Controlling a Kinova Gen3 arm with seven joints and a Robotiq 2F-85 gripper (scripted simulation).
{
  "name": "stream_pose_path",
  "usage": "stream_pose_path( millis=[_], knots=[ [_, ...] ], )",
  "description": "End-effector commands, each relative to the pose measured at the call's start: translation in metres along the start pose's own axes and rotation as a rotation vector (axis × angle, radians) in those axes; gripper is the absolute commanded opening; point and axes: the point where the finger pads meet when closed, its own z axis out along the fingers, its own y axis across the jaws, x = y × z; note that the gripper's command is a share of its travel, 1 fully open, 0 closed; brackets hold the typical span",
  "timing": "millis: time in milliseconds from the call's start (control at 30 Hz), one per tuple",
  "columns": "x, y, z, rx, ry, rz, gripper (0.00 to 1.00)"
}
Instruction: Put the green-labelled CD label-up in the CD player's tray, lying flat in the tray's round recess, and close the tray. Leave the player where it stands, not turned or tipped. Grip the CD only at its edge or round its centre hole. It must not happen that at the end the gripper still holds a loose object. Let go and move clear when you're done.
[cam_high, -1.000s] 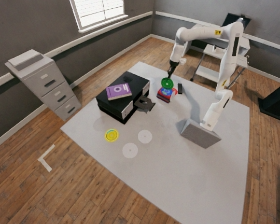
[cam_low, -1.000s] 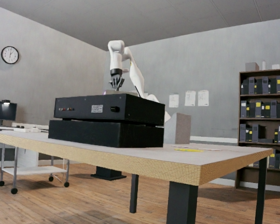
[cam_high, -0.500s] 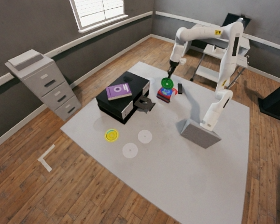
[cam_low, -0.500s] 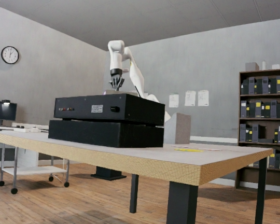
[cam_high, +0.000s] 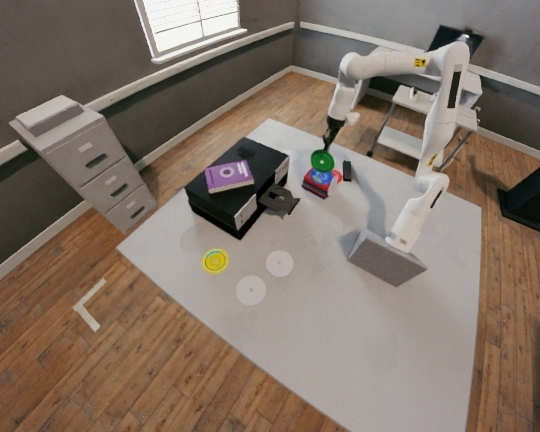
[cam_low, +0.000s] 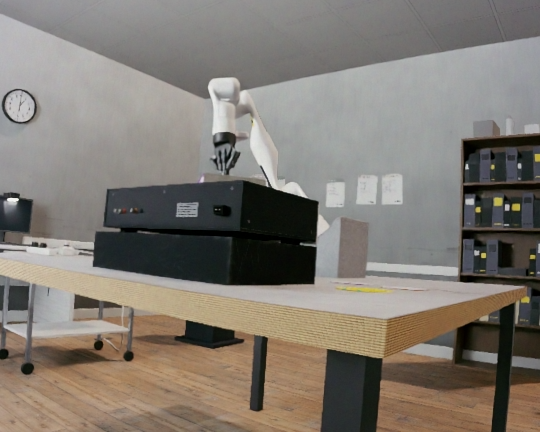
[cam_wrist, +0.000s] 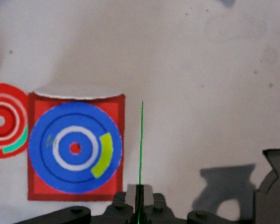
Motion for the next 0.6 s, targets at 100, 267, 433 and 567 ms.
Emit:
stream_pose_path(
  millis=[100,267,433,567],
  knots=[
    [-0.001,0.003,0.000,0.000,-0.002,0.004,0.11],
    [-0.002,0.005,0.000,0.000,-0.003,0.011,0.11],
    [-0.003,0.010,0.001,0.000,-0.005,0.025,0.11],
    [-0.005,0.016,0.001,0.000,-0.007,0.040,0.11]
  ],
)
